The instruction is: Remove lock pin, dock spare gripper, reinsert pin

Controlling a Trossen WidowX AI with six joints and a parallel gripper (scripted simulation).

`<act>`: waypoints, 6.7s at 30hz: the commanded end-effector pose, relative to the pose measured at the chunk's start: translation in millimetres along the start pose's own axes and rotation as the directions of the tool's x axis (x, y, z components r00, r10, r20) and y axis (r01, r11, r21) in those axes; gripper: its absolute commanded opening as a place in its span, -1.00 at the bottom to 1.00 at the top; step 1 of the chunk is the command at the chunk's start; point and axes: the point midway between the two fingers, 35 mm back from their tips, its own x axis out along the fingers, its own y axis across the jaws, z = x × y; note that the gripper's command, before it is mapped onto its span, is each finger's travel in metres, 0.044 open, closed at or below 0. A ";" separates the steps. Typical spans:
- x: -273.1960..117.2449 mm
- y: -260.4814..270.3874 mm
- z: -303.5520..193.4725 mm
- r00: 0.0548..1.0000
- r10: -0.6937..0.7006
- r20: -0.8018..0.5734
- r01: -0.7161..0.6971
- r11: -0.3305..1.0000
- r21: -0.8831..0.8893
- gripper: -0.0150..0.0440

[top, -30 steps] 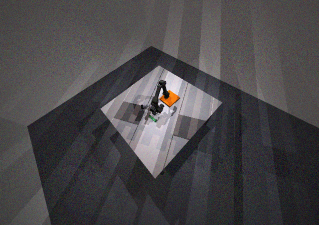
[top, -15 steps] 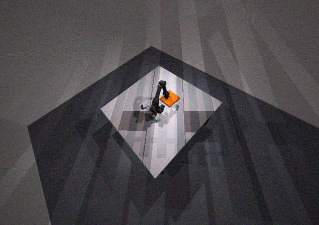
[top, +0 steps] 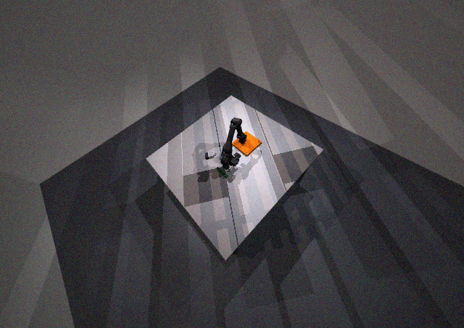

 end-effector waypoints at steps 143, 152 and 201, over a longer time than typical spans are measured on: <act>41.2 -110.0 35.6 1.000 0.018 -0.013 -0.018 0.999 -0.033 -0.49; 40.7 -109.7 35.4 1.000 0.019 -0.014 -0.020 0.999 -0.028 -0.22; -44.4 -104.8 33.5 0.998 0.028 -0.052 -0.029 0.999 -0.025 0.36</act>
